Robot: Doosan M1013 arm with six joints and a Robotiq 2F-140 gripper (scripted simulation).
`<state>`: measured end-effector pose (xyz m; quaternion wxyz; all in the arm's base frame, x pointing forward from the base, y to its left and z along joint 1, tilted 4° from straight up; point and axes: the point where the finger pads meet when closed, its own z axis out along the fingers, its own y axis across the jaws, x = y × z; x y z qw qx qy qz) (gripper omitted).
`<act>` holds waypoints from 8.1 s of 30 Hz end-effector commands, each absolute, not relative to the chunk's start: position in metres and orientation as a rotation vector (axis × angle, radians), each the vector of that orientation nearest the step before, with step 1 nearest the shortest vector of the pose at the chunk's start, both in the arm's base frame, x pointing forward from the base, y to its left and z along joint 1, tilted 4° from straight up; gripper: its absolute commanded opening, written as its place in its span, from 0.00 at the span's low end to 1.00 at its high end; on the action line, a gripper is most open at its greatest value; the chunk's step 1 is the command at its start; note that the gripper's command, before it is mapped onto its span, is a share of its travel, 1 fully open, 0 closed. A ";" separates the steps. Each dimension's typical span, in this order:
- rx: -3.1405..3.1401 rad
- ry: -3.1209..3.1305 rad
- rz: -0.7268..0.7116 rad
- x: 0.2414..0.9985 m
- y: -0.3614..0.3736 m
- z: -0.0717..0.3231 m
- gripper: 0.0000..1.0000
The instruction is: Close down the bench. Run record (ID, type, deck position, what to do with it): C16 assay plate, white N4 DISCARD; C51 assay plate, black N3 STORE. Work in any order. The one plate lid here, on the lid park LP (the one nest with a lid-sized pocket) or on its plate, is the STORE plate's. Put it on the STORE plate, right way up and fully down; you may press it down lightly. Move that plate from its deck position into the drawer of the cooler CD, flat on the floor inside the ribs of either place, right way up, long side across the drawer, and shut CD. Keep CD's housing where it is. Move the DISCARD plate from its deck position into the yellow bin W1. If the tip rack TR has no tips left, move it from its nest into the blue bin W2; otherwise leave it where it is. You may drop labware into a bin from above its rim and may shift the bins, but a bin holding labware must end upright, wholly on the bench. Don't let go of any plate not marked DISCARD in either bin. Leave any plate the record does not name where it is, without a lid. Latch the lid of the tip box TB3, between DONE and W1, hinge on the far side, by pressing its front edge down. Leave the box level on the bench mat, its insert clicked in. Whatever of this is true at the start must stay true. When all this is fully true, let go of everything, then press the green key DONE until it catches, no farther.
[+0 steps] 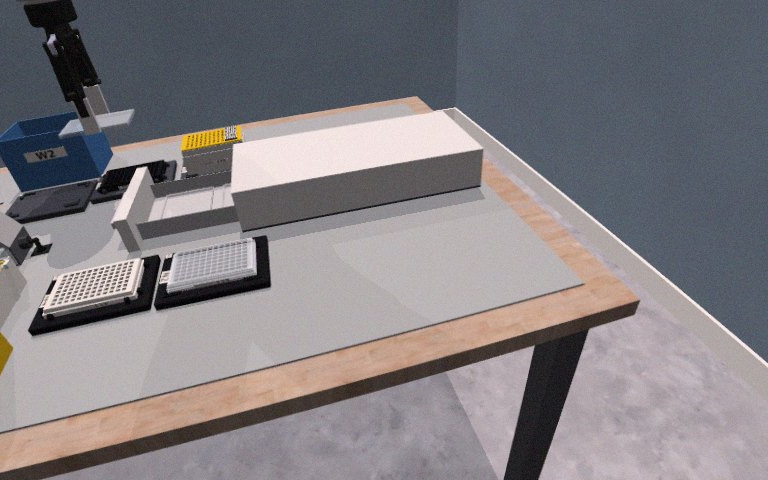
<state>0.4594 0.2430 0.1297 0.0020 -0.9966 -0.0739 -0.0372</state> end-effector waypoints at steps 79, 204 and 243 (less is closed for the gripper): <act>-3.127 -0.232 -0.116 0.487 0.250 0.062 0.00; -3.127 -0.232 -0.116 0.490 0.250 0.020 0.00; -3.127 -0.232 -0.116 0.490 0.250 0.018 0.00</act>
